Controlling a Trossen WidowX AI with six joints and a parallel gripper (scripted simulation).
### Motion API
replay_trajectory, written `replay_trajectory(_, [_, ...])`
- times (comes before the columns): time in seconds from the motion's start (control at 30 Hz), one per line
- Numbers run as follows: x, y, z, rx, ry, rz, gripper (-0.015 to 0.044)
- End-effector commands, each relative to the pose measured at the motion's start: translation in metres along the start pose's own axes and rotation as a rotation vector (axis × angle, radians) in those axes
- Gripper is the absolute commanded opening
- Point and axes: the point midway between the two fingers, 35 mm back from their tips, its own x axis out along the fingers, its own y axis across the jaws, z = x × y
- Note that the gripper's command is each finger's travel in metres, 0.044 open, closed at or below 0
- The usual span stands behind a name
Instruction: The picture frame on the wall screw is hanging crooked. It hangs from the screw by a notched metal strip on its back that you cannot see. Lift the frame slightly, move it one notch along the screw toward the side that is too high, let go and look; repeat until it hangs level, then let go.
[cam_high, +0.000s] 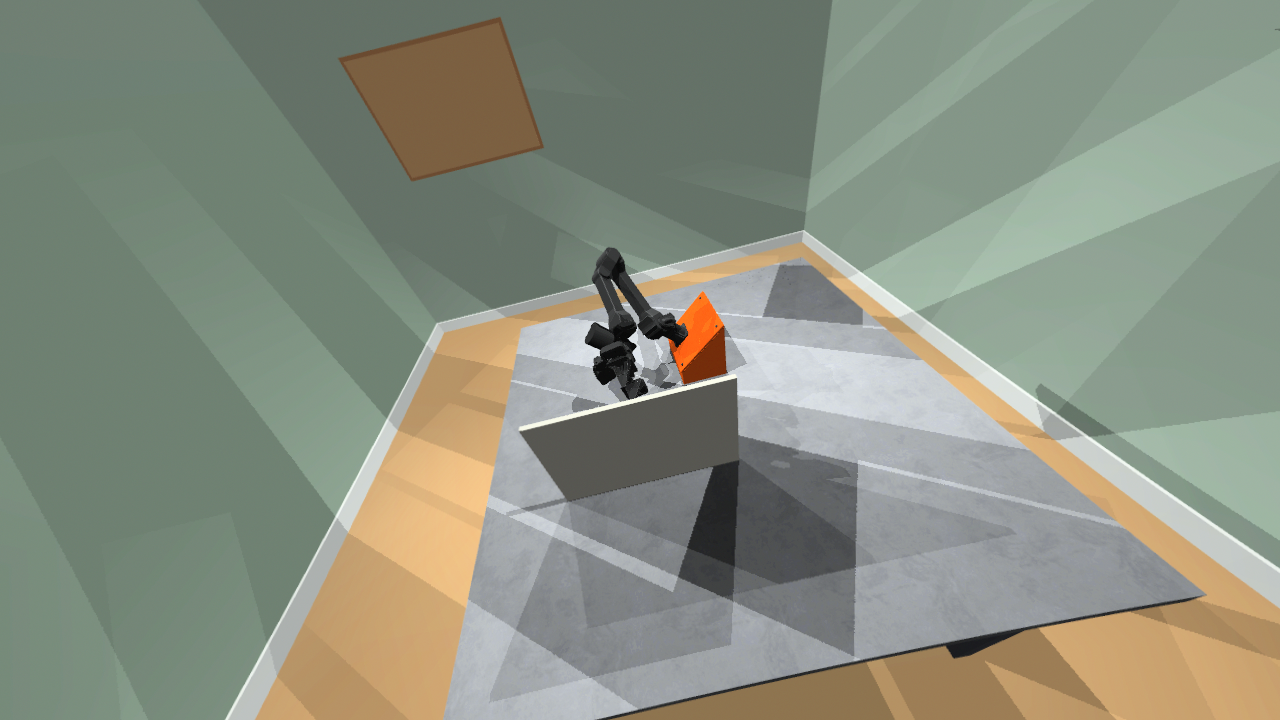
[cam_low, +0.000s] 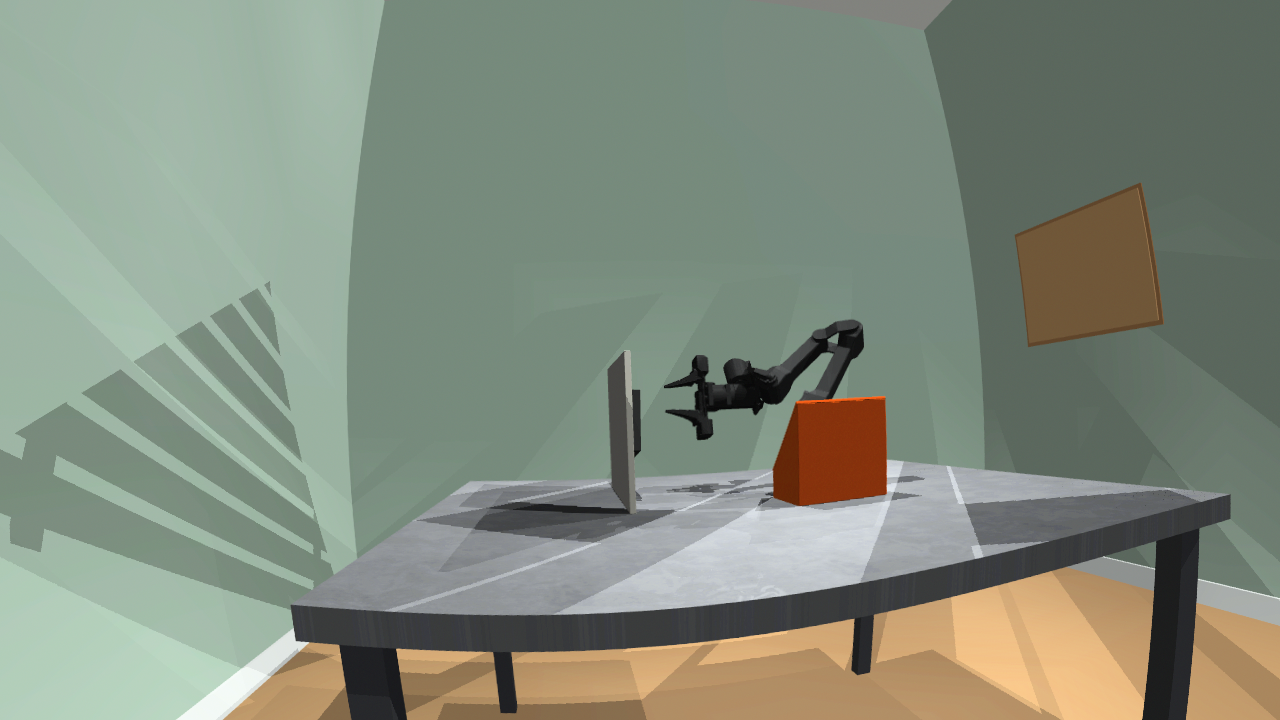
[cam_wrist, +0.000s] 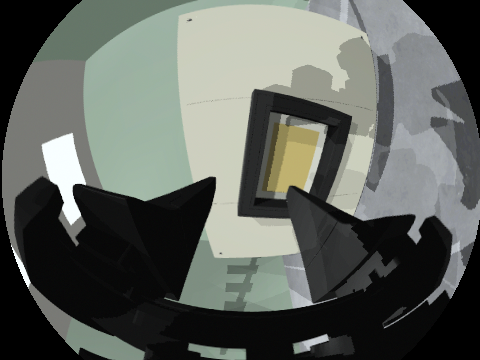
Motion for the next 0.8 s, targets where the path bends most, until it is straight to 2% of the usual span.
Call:
replay_trajectory(0.0, [0.031, -0.003, -0.003, -0.003, 0.000, -0.004, 0.0260])
replay_trajectory(0.1, [0.042, -0.005, -0.006, -0.002, 0.000, -0.004, 0.0260])
replay_trajectory(0.77, [0.042, -0.005, -0.006, -0.002, 0.000, -0.004, 0.0260])
